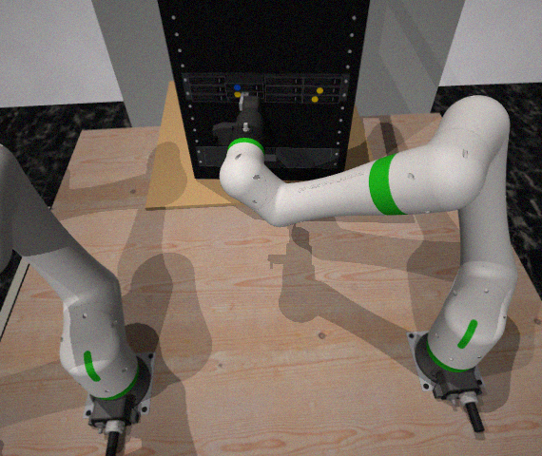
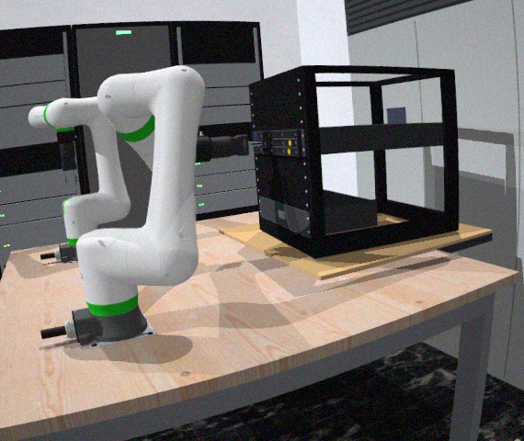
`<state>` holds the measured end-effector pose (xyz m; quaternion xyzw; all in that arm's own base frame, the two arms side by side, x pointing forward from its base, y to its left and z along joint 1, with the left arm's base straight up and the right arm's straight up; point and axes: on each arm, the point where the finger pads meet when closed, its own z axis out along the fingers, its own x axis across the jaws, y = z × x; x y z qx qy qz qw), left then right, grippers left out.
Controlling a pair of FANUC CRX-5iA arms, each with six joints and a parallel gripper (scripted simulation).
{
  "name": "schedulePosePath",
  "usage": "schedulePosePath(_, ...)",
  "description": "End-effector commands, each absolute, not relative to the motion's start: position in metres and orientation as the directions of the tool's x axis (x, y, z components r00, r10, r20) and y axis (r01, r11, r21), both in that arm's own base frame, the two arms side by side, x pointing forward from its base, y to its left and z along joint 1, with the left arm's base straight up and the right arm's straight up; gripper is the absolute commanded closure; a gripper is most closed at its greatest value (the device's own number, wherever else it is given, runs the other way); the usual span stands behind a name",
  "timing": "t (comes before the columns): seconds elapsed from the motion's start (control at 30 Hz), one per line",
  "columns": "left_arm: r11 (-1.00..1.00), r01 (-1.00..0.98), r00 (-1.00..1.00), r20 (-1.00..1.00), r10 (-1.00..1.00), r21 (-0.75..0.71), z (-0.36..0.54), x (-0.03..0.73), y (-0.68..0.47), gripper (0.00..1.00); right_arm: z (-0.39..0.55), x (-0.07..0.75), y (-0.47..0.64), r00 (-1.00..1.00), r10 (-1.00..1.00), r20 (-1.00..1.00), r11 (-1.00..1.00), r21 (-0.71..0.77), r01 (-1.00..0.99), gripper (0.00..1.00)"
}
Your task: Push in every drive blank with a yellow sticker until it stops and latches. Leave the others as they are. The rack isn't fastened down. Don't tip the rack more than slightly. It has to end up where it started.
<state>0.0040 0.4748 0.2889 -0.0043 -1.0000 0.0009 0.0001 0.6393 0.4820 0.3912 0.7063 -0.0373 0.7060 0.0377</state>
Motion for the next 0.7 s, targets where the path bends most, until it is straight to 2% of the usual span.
schedulePosePath(0.0, 1.000, 0.009, -1.000, 0.000, 0.009, 0.000, 0.2897, 0.0041, 0.4750, 0.00, 0.3927, 0.6395, 0.4819, -0.001, -0.001, 1.000, -0.994, -0.001, -0.106, 1.00)
schedulePosePath(0.67, 1.000, 0.009, -1.000, 0.000, 0.009, 0.000, 0.2897, 0.0041, 0.4750, 0.00, 0.3928, 0.6494, 0.4809, -0.001, -0.001, 1.000, -0.994, -0.001, -0.106, 1.00)
